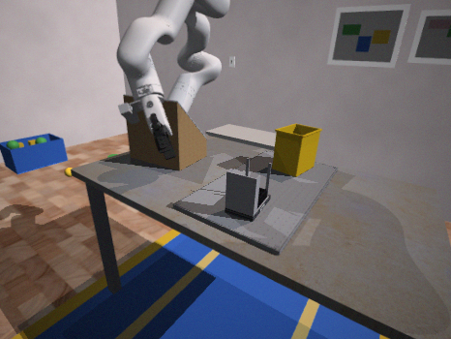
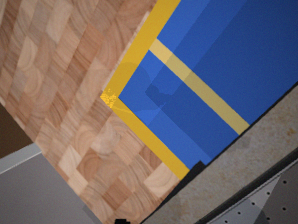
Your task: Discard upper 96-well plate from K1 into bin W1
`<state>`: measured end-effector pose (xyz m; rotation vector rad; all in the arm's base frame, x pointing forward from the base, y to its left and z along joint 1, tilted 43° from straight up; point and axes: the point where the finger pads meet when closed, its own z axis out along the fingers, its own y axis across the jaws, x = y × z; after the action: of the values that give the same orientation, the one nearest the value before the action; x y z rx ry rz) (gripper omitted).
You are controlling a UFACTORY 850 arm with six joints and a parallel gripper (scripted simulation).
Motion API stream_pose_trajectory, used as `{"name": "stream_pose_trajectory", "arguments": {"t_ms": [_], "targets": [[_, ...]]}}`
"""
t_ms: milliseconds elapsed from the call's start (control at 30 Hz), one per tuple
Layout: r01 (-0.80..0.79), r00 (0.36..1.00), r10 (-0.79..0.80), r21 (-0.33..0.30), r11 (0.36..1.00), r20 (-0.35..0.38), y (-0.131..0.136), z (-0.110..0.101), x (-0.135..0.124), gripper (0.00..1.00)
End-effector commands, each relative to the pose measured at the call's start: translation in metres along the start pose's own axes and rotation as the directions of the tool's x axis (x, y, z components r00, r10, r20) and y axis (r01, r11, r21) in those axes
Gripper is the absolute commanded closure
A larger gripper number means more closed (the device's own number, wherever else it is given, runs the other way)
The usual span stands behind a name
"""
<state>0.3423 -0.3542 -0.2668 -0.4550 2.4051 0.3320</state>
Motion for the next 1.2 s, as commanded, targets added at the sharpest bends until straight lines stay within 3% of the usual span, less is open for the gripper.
{"name": "stream_pose_trajectory", "arguments": {"t_ms": [0,533,633,767,867,1100,1167], "targets": [[0.001,1.0,-0.001,0.002,1.0,0.0,-0.002,-0.001,0.0,0.0],[0.001,1.0,-0.001,0.002,1.0,0.0,-0.002,-0.001,0.0,0.0],[0.089,0.996,-0.088,-0.04,0.995,0.026,-0.006,0.001,-0.015,0.0],[0.092,0.996,-0.091,-0.042,0.995,0.027,-0.01,0.003,-0.029,0.0],[0.177,0.984,-0.173,-0.088,0.98,0.052,-0.013,0.006,-0.043,0.0],[0.208,0.977,-0.202,-0.106,0.972,0.061,-0.015,0.008,-0.061,0.0],[0.262,0.964,-0.254,-0.138,0.955,0.078,-0.016,0.01,-0.071,0.0]]}}
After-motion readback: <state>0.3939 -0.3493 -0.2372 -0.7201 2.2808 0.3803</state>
